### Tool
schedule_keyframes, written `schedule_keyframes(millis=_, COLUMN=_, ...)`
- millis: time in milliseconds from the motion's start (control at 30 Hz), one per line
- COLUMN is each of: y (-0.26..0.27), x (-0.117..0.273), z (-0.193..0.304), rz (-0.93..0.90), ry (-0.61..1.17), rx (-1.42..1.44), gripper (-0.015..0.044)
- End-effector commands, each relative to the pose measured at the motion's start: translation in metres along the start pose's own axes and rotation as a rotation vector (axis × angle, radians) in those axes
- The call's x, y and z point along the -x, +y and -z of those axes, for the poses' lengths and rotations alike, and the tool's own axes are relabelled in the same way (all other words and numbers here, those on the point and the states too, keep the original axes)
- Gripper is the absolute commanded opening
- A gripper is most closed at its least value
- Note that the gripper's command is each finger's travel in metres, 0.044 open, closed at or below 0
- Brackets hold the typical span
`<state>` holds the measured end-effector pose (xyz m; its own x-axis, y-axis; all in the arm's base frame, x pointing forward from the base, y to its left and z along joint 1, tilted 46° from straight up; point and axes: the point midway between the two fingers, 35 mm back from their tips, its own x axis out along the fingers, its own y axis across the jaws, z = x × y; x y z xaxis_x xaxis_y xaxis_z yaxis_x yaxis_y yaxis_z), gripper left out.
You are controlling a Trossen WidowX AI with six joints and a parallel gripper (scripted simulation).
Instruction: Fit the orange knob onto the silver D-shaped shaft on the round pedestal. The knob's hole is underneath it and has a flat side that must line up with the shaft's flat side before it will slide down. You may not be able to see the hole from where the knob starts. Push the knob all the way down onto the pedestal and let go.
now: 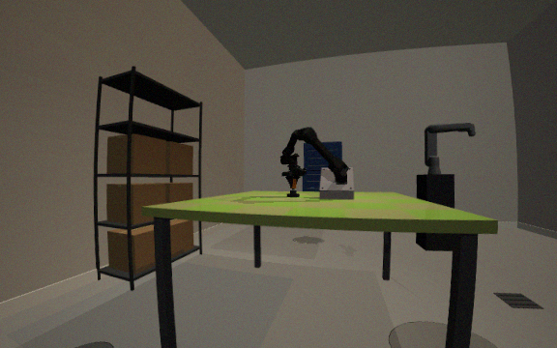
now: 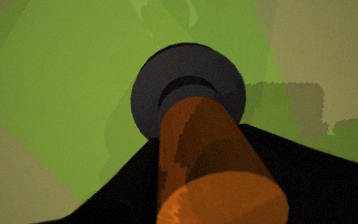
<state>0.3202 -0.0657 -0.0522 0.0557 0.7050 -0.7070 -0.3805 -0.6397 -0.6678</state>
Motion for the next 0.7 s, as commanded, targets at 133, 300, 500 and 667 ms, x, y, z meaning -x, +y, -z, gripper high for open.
schedule_keyframes(millis=133, y=-0.0002, x=-0.0009, z=0.0005, rz=0.003, ry=0.002, rx=0.047, gripper=0.0)
schedule_keyframes(millis=300, y=0.0003, x=-0.001, z=0.0006, rz=0.003, ry=0.002, rx=0.016, gripper=0.0)
schedule_keyframes(millis=500, y=0.0002, x=-0.0016, z=0.0006, rz=0.003, ry=0.002, rx=0.042, gripper=0.0)
schedule_keyframes(millis=667, y=-0.0003, x=-0.0028, z=0.0006, rz=0.003, ry=0.002, rx=0.043, gripper=0.0)
